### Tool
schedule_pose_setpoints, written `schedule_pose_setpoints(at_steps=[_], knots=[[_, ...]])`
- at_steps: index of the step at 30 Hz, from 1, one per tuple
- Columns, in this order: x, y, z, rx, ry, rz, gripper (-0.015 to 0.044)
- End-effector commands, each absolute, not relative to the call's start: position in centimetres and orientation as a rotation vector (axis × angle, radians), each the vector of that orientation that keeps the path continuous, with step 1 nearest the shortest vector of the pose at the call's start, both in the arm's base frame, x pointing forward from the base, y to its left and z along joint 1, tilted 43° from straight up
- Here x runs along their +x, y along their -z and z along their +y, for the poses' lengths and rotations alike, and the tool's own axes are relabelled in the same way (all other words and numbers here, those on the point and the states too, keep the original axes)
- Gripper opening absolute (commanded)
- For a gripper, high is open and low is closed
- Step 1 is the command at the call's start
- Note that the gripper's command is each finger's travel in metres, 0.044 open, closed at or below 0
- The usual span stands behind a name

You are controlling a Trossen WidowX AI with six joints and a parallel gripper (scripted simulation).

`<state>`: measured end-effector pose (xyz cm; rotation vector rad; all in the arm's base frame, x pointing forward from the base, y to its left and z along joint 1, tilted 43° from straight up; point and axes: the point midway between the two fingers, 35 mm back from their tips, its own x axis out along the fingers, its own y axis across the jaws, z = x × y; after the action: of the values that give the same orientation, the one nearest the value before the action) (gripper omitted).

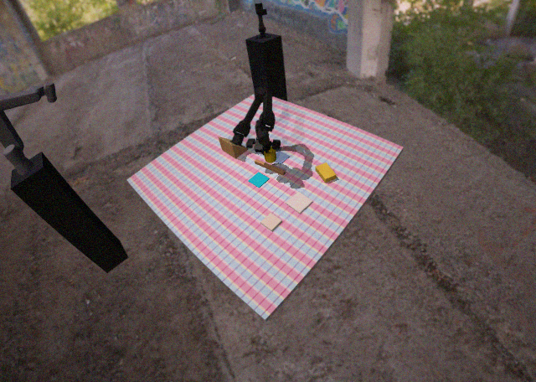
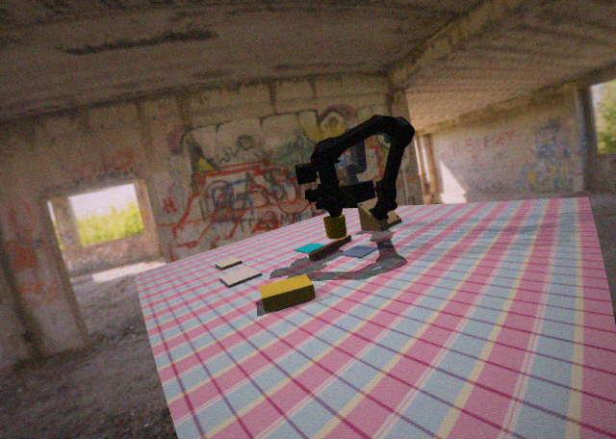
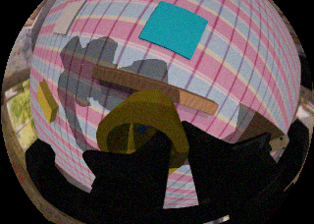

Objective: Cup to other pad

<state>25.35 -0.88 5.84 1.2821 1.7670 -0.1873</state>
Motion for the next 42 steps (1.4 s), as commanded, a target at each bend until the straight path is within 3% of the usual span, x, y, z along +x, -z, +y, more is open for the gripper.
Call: schedule_pose_setpoints(at_steps=[1,42], knots=[[25.7,-5.4,-1.7,1.277,0.187,1.756,0.0],[27.6,0.1,-8.0,1.274,0.188,1.753,0.0]])
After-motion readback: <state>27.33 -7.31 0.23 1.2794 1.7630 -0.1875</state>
